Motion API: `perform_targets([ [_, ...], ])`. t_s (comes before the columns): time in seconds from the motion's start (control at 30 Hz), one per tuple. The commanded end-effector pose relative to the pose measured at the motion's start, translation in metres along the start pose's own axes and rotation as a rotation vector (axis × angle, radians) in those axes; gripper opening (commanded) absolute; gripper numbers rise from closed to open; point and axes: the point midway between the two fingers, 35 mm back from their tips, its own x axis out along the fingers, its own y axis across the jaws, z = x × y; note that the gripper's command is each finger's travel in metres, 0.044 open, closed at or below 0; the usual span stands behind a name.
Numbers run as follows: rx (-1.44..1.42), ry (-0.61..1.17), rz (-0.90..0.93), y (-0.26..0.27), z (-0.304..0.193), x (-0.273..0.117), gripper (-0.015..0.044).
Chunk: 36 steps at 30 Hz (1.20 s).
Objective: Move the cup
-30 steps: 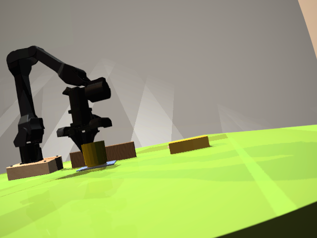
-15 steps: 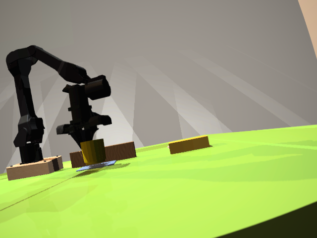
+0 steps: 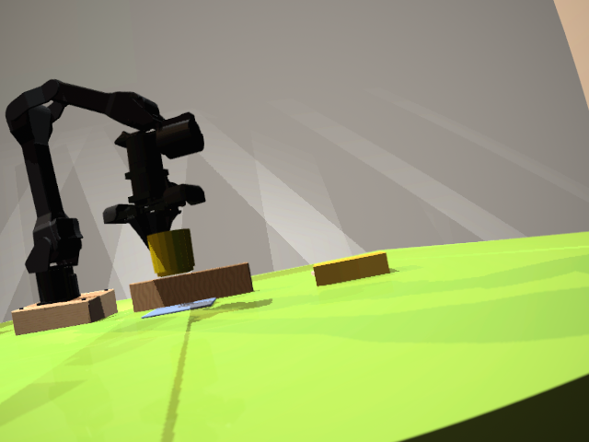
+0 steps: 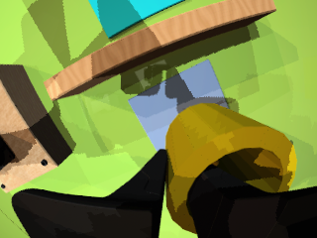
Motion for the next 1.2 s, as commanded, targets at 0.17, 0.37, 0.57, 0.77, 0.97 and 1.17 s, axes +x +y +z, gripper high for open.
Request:
perform_targets([
  [0.17, 0.002, 0.004, -0.005, 0.0, 0.001, -0.025, 0.0],
  [0.37, 0.0, -0.001, -0.006, 0.0, 0.002, -0.022, 0.0],
  [0.57, 0.0, -0.001, -0.006, 0.0, 0.002, -0.022, 0.0],
  [0.77, 0.0, -0.001, -0.006, 0.0, 0.002, -0.022, 0.0],
  [0.97, 0.0, -0.001, -0.005, 0.002, 0.007, -0.023, 0.0],
  [1.17, 0.001, 0.0, -0.005, 0.006, 0.016, -0.023, 0.0],
])
